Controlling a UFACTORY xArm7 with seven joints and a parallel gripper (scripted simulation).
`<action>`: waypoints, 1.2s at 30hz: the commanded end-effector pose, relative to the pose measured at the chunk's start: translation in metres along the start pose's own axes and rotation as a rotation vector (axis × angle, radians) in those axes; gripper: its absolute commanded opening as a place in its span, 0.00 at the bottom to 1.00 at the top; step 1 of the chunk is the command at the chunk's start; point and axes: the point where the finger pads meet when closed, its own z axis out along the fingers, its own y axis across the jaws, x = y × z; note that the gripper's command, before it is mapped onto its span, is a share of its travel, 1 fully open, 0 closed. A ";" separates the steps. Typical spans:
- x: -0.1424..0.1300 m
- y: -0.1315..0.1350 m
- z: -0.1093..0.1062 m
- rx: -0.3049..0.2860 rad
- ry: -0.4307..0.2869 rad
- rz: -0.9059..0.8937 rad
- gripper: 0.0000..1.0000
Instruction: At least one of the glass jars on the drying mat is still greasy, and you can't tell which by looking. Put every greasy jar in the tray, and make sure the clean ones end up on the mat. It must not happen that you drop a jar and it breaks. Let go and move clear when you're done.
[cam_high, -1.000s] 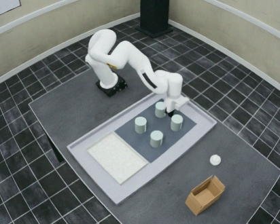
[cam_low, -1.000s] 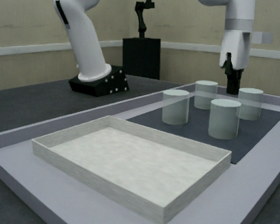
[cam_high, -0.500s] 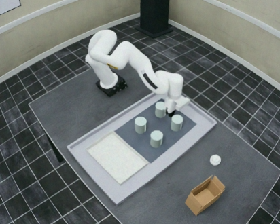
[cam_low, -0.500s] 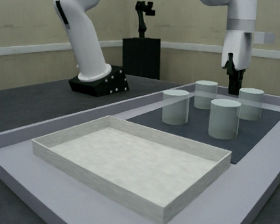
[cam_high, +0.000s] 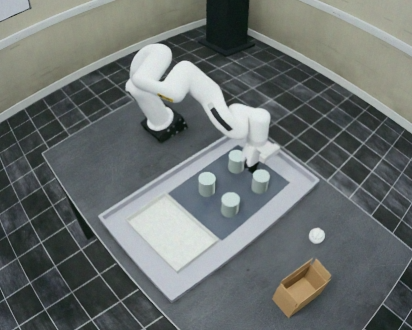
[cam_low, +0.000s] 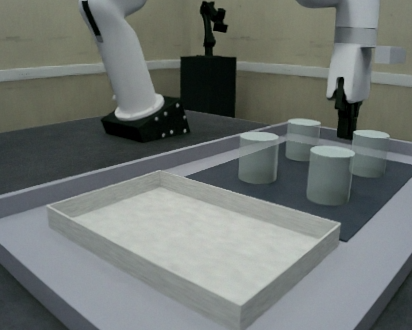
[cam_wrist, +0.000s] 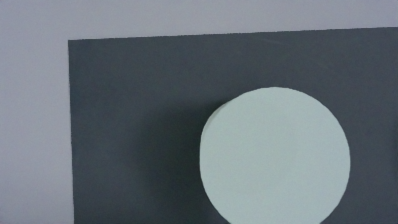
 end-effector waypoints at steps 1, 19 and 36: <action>0.002 -0.001 -0.003 0.002 0.005 0.000 0.00; 0.004 -0.001 -0.005 0.002 0.005 0.000 0.00; 0.006 -0.001 -0.006 0.002 0.005 0.000 0.00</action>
